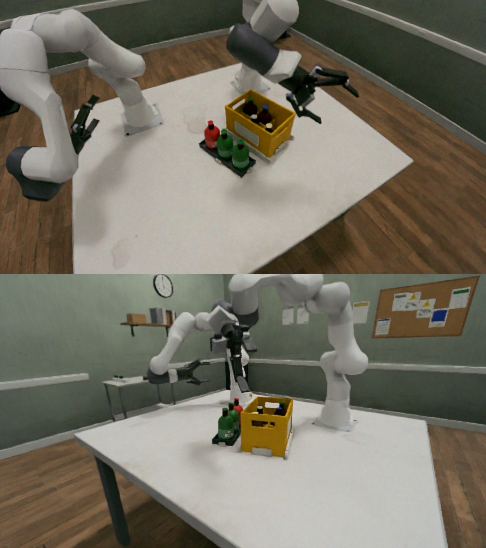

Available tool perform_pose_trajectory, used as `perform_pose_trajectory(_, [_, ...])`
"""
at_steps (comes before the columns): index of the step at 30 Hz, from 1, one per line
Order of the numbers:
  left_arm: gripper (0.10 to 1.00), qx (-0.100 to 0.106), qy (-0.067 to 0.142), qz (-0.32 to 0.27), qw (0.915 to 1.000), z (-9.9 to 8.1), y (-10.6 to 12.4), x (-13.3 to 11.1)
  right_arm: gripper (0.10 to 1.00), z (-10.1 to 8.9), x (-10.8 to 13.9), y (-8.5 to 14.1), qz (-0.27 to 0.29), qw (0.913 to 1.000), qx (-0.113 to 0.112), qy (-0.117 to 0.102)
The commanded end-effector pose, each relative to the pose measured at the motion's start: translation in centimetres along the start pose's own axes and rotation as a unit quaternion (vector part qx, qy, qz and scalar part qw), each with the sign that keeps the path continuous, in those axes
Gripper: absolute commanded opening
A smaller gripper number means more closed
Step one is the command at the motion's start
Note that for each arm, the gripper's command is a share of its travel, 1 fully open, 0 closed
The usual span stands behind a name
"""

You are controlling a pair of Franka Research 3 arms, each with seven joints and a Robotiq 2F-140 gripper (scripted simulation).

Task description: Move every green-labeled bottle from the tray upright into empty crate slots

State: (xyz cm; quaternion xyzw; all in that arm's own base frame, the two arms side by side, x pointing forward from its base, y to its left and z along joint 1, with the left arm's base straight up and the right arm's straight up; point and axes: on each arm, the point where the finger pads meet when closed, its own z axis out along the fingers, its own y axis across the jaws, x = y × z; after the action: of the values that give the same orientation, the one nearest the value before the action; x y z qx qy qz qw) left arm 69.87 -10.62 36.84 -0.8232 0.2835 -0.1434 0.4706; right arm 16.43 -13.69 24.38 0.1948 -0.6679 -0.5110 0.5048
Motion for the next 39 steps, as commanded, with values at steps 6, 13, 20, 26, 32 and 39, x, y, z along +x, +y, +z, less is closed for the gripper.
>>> perform_pose_trajectory(6, [1.000, -0.121, -0.013, -0.011, 0.9925, -2.0, 6.4, -3.9, 1.000, -0.5, 0.4, -0.6, -0.017, 0.9995, 0.013, -0.022])
perform_pose_trajectory(13, [1.000, -0.224, -0.021, -0.024, 0.9742, -5.0, 11.7, -7.1, 1.000, -3.5, 2.8, -3.2, -0.093, 0.9834, 0.091, -0.126])
perform_pose_trajectory(20, [1.000, -0.314, -0.026, -0.040, 0.9484, -8.5, 16.2, -9.6, 1.000, -5.2, 4.9, -4.5, -0.127, 0.9655, 0.142, -0.177])
perform_pose_trajectory(26, [1.000, -0.395, -0.029, -0.058, 0.9163, -12.3, 20.0, -11.8, 1.000, -6.8, 7.1, -5.6, -0.151, 0.9452, 0.191, -0.218])
perform_pose_trajectory(32, [1.000, -0.459, -0.030, -0.076, 0.8847, -15.7, 22.7, -13.3, 1.000, -8.0, 9.3, -6.5, -0.167, 0.9255, 0.233, -0.247])
perform_pose_trajectory(39, [1.000, -0.491, -0.030, -0.086, 0.8663, -17.5, 24.0, -14.1, 1.000, -9.6, 13.2, -7.6, -0.183, 0.8919, 0.301, -0.283])
